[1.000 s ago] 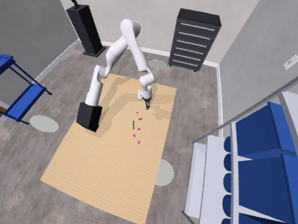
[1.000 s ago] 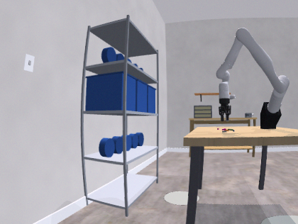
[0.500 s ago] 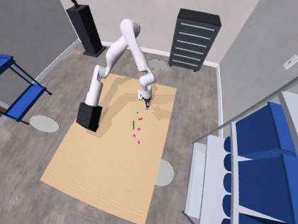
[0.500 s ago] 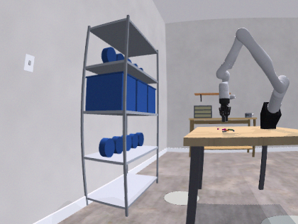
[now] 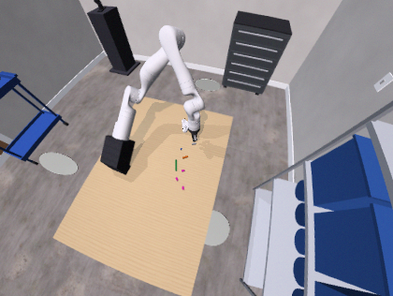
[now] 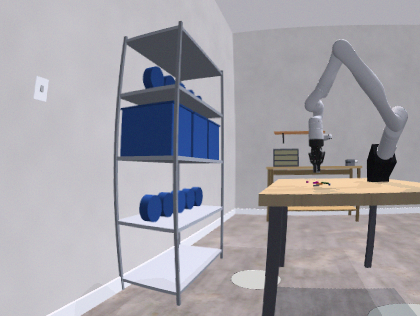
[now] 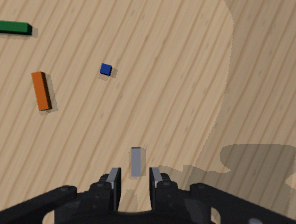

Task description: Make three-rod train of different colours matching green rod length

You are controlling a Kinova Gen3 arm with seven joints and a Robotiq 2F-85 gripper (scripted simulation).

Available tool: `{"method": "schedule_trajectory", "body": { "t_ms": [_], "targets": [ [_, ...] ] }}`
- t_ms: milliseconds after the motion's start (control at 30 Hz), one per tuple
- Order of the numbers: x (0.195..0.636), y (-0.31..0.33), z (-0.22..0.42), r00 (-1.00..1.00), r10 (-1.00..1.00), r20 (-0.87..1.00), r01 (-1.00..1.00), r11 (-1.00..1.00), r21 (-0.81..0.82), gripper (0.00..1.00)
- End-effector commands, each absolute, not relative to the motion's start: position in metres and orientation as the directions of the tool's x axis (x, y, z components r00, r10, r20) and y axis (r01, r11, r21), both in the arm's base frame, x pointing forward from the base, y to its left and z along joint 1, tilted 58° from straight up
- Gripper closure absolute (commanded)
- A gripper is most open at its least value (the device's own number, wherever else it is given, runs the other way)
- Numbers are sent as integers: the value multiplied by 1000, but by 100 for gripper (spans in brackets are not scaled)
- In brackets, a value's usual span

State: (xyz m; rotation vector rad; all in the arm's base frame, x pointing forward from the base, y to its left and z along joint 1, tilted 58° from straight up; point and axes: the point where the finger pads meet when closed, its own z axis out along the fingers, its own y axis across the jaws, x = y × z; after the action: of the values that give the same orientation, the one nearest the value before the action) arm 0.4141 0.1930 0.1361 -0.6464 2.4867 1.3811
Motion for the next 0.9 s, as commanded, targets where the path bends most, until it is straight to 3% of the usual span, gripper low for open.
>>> {"method": "schedule_trajectory", "body": {
  "t_ms": [0,867],
  "targets": [
    [414,194,135,-878,-268,-397,-478,460,748,76],
    [414,220,119,-878,-268,-396,-478,460,748,76]
  ]
}}
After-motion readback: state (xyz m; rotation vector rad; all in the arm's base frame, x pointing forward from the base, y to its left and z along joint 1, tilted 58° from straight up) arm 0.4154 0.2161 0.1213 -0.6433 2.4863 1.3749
